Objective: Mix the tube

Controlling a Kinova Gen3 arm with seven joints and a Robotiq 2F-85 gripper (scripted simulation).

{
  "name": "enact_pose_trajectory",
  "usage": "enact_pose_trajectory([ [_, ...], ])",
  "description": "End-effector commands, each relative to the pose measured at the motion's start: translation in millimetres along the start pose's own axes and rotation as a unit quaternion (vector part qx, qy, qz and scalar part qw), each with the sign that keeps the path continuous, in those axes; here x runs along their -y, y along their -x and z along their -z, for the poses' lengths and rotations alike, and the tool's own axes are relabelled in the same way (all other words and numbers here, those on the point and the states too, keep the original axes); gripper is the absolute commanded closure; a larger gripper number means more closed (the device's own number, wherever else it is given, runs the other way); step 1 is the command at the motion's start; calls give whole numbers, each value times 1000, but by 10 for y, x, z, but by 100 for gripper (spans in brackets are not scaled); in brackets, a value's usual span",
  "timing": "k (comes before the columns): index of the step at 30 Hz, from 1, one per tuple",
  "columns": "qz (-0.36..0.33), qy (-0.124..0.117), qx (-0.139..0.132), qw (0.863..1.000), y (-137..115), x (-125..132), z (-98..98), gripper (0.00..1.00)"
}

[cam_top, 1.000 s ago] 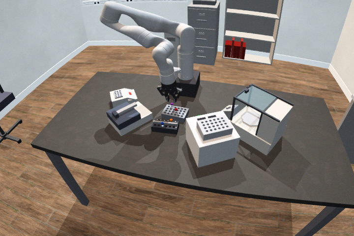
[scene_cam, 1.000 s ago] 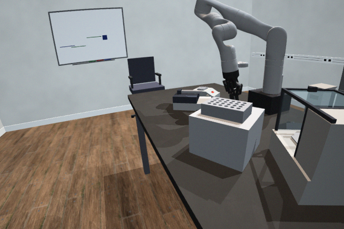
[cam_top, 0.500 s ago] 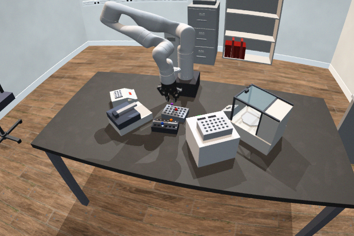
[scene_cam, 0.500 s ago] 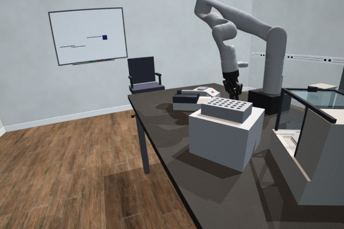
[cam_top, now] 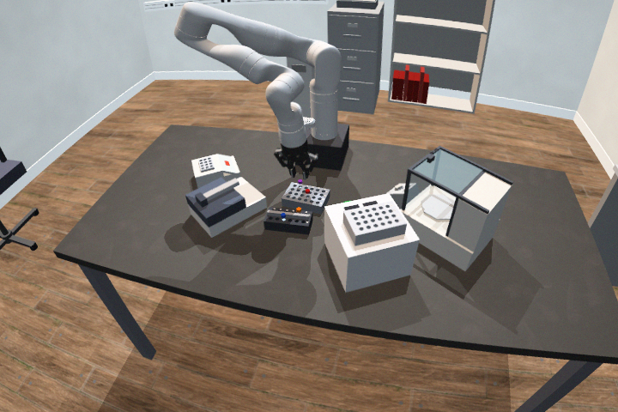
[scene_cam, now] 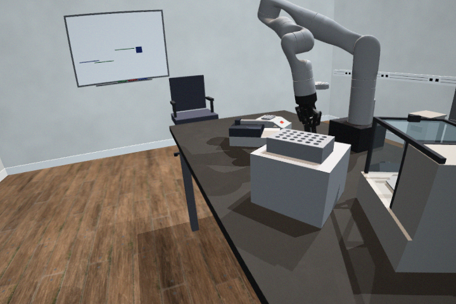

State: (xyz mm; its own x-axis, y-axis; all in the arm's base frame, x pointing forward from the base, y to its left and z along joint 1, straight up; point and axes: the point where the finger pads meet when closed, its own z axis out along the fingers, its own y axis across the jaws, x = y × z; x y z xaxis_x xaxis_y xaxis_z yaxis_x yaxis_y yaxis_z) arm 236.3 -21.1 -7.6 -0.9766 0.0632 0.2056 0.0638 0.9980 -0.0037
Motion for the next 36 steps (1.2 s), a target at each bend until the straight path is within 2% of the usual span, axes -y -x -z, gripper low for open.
enact_pose_trajectory([
  [1, 0, 0, 0, 1000, 2, 0, 2, 58],
  [36, 0, 0, 0, 1000, 12, 1, -45, 58],
])
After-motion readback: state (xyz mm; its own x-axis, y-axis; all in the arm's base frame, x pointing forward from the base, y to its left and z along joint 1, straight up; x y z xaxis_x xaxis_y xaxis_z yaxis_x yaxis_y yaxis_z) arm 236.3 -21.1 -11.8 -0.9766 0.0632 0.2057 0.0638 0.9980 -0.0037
